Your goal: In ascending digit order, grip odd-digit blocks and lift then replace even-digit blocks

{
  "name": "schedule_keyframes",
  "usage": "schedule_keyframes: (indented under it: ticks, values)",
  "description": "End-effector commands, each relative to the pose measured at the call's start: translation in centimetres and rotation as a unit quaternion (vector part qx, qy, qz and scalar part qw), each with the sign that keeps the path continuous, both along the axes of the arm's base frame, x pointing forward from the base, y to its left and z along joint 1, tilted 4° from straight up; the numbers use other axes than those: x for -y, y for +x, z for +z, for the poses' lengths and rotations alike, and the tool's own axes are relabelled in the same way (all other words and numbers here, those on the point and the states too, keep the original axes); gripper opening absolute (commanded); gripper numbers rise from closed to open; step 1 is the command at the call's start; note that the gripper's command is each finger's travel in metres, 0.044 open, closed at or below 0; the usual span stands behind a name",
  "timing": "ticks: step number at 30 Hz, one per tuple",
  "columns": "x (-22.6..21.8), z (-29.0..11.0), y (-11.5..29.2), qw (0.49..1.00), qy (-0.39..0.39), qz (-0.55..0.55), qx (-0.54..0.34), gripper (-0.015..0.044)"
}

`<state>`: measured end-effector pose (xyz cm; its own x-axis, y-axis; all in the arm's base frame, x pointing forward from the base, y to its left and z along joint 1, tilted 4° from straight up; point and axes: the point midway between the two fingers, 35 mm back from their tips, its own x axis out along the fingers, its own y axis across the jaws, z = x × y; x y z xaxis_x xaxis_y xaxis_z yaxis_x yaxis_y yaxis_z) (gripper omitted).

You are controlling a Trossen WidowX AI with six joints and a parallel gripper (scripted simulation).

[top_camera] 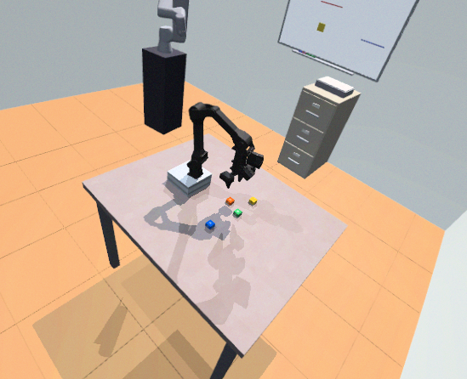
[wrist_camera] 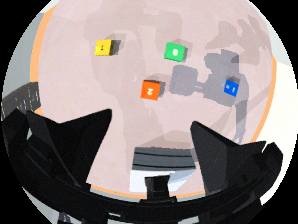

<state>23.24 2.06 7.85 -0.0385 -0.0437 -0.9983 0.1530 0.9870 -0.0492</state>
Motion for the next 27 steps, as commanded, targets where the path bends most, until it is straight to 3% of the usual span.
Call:
schedule_keyframes:
  ticks: [1, 5, 15, 27]
  values:
    - [0.0, 0.1, 0.0, 1.000, 0.001, -0.002, 0.004, 0.0400]
    - [-0.5, 0.2, 0.7, 1.000, 0.003, 0.002, 0.002, 0.0400]
    - [-8.3, -0.3, 9.5, 1.000, 0.005, -0.001, 0.006, 0.0400]
    - [-8.5, -0.4, 9.7, 1.000, 0.004, -0.002, 0.007, 0.0400]
